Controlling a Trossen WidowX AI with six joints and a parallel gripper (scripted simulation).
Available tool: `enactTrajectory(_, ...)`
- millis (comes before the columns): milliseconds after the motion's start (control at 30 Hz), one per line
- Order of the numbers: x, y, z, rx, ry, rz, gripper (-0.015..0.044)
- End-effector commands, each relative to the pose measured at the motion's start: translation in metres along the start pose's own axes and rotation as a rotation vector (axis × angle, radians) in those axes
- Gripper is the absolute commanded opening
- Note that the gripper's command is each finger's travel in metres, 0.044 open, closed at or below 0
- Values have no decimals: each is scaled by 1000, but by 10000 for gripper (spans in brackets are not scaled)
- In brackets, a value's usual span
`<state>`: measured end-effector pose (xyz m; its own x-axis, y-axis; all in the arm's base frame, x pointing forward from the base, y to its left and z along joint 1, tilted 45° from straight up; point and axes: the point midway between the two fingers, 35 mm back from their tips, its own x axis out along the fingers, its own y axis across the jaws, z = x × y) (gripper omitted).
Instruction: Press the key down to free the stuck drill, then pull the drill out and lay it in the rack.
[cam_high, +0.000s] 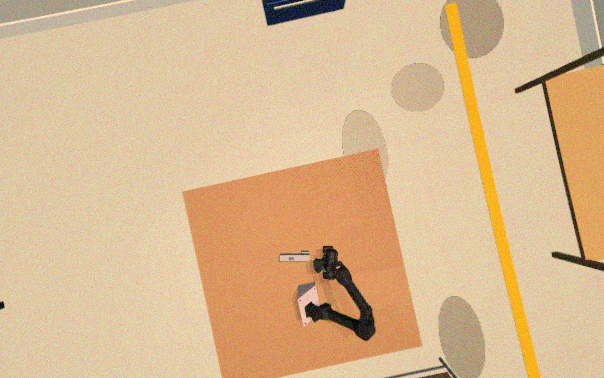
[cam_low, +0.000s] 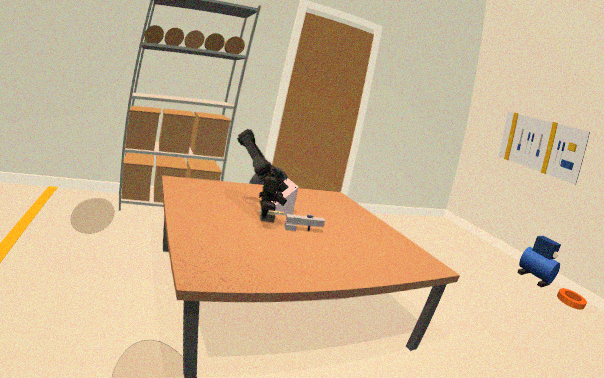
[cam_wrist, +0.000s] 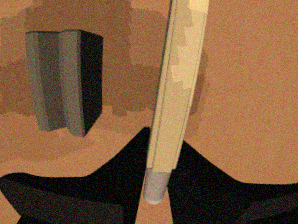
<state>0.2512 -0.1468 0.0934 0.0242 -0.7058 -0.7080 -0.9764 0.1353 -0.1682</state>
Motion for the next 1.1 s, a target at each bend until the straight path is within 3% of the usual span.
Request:
enactTrajectory(0,-3,-1,-1,9,2,-5,0)
enactTrajectory(1067,-14,0,-1,9,2,-5,0)
